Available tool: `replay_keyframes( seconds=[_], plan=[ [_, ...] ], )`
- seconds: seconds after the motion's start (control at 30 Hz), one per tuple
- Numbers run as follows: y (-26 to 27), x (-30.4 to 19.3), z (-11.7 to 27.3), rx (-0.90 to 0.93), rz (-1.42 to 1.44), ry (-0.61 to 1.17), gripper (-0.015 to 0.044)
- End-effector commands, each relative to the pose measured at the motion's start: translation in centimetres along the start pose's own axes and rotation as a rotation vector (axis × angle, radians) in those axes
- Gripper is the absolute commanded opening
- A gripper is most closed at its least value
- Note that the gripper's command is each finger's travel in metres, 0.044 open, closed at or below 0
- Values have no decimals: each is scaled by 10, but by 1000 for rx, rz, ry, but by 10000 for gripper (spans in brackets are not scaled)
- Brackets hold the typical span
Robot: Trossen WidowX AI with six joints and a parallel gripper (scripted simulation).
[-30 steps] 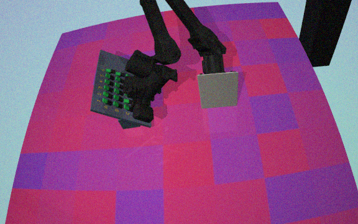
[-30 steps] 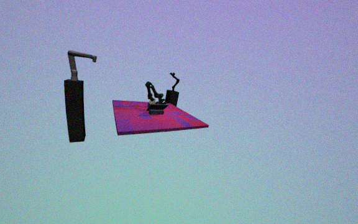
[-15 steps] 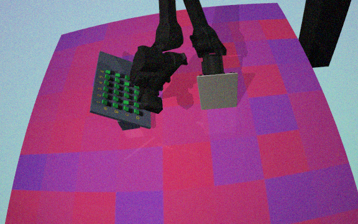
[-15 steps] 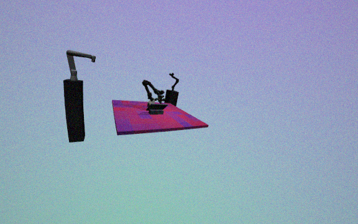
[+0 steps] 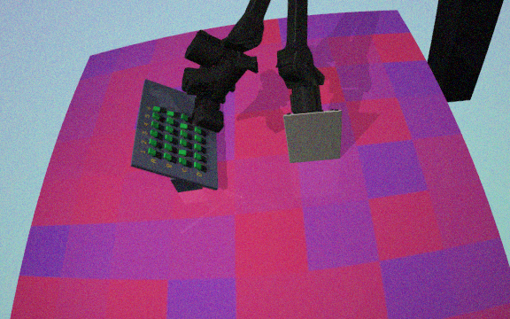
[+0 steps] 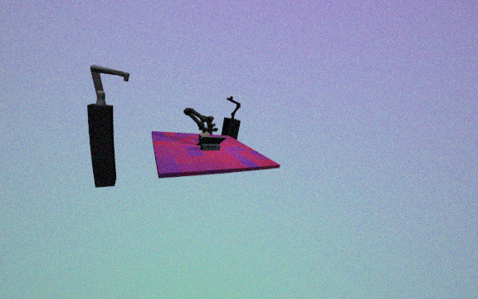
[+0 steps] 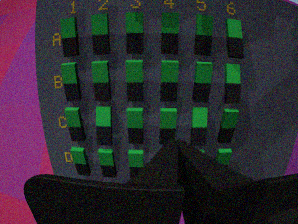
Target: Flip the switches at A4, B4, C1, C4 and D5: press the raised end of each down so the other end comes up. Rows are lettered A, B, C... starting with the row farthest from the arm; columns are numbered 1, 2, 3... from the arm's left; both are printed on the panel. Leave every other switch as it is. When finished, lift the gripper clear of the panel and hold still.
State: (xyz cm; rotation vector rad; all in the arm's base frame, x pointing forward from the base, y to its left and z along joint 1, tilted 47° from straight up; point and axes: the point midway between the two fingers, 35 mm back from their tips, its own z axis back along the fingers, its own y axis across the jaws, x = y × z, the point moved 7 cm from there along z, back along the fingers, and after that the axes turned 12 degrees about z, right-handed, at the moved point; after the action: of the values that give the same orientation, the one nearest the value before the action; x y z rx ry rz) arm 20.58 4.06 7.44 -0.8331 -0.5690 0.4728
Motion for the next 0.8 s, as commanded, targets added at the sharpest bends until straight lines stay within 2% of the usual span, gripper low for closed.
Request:
replay_keyframes(
  seconds=[0.0, 0.13, 0.77],
  plan=[
    [-2, -3, -6, 8, 20, 11, 0],
    [-3, -2, -34, 10, 20, 30, 0],
    [-3, -2, -57, 9, 21, 31, 0]
  ],
)
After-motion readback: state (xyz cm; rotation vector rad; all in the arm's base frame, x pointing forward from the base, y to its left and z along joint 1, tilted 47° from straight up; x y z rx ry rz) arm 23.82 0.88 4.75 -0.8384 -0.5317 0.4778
